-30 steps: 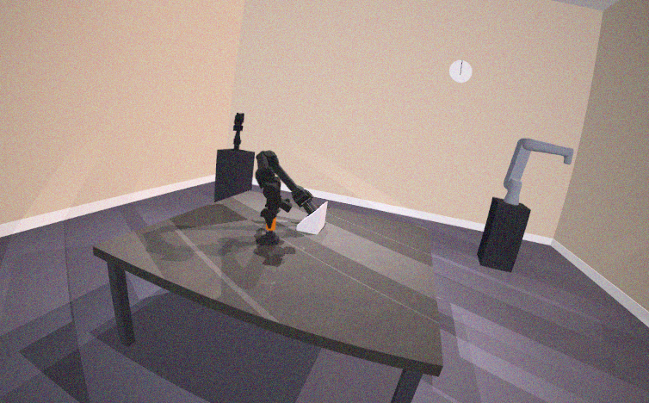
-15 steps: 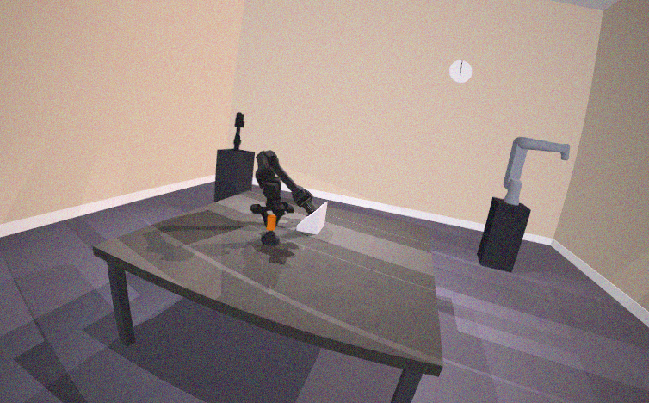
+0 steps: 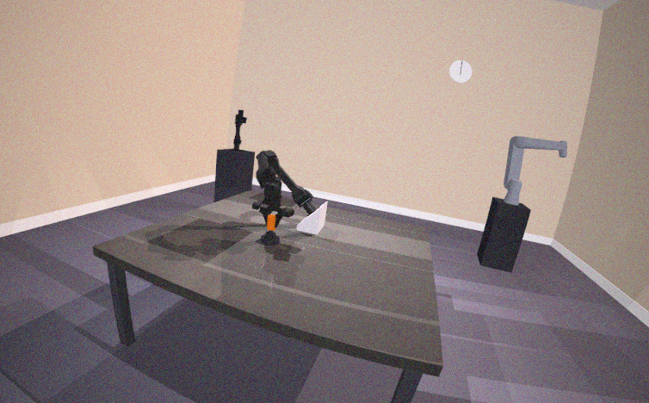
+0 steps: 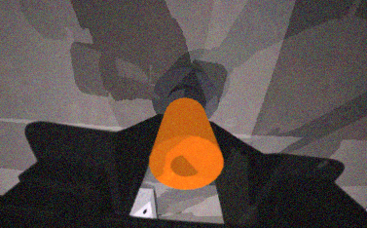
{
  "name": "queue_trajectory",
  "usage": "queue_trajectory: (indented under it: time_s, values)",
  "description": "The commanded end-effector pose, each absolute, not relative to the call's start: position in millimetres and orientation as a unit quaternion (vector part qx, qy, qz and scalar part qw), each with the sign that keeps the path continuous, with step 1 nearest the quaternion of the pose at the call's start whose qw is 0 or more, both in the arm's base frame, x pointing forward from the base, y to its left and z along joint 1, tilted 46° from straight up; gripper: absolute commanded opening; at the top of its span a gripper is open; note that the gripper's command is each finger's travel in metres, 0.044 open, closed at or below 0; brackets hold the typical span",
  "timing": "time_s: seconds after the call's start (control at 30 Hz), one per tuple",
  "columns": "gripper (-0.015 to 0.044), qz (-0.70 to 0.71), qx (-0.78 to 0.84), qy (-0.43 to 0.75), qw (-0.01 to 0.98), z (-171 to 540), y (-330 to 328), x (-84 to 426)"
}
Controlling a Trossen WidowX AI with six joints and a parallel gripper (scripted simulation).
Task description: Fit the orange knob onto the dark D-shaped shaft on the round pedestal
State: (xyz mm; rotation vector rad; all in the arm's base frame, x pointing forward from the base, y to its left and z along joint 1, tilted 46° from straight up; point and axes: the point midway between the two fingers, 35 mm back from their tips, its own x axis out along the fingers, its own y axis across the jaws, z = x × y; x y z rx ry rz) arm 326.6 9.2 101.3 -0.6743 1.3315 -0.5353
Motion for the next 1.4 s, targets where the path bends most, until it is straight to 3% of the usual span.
queue_trajectory:
  time_s: [0.0,1.37]
  values:
    - [0.0,-0.25,-0.293,0.593,0.707,102.0,10.8,325.9]
    - [0.0,-0.25,-0.293,0.593,0.707,102.1,10.6,331.1]
